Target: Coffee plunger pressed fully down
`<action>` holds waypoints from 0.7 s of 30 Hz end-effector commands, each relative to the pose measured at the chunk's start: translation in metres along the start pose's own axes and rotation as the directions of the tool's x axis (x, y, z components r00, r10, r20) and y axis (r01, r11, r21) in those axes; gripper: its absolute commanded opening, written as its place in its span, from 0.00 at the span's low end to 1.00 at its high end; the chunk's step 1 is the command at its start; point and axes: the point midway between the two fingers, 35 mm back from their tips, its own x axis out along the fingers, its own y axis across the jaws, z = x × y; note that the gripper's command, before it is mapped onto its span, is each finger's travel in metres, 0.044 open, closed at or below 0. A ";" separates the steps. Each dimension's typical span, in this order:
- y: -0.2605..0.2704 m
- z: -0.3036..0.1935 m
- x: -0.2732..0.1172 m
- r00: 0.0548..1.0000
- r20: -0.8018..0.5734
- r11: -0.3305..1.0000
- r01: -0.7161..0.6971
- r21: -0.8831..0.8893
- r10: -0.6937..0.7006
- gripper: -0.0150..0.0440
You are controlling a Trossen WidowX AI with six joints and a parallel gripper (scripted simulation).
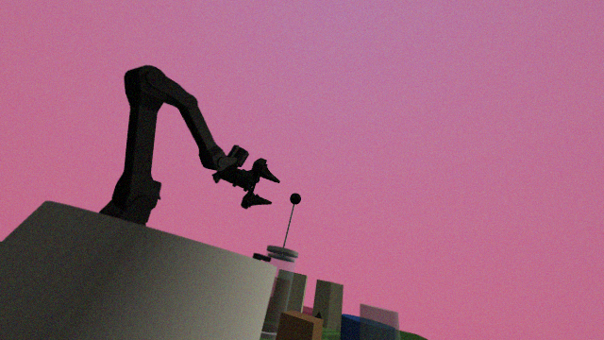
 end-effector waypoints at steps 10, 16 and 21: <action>-0.101 -0.023 0.032 0.936 -0.334 0.835 0.092 0.543 0.114 1.00; -0.118 -0.035 0.032 0.914 -0.386 0.788 0.144 0.598 0.127 1.00; -0.103 -0.055 0.036 0.914 -0.386 0.788 0.144 0.599 0.127 1.00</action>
